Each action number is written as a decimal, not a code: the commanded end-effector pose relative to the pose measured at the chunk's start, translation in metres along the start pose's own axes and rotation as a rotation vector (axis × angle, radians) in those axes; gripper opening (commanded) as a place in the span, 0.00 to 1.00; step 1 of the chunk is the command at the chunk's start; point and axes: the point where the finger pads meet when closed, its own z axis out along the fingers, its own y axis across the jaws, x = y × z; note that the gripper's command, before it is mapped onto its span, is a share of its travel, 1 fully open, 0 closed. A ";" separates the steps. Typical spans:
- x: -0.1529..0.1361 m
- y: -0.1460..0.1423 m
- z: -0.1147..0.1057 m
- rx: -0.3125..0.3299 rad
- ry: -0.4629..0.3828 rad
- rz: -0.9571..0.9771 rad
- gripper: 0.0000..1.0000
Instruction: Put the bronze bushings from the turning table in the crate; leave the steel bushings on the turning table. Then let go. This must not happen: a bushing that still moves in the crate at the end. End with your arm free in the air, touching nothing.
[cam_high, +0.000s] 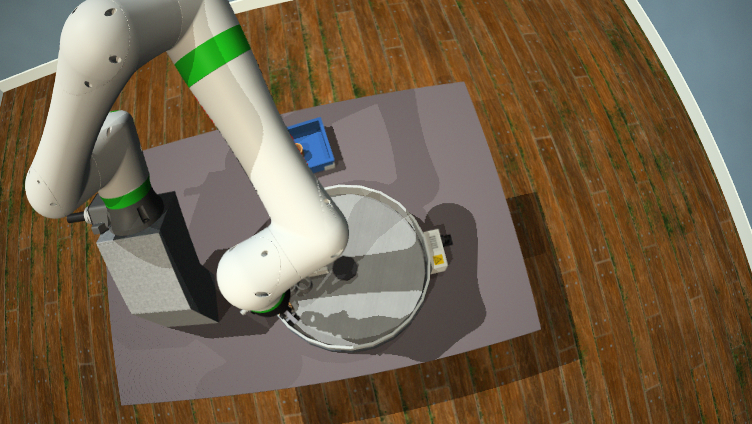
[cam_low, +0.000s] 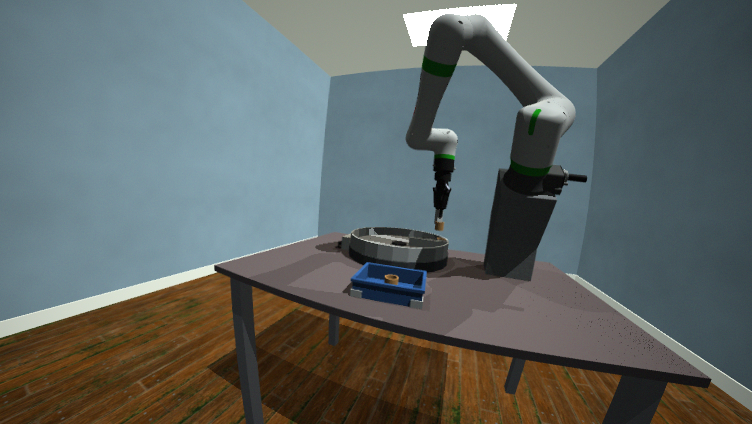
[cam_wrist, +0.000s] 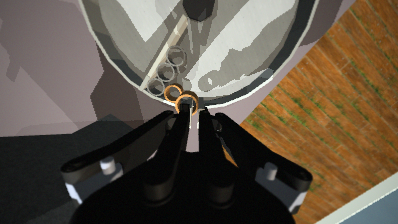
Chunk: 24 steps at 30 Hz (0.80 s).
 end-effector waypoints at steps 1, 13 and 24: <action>0.003 -0.004 0.000 0.000 0.000 0.000 0.00; 0.038 -0.049 0.000 0.000 0.000 0.000 0.00; 0.114 -0.143 0.000 0.000 0.000 0.000 0.00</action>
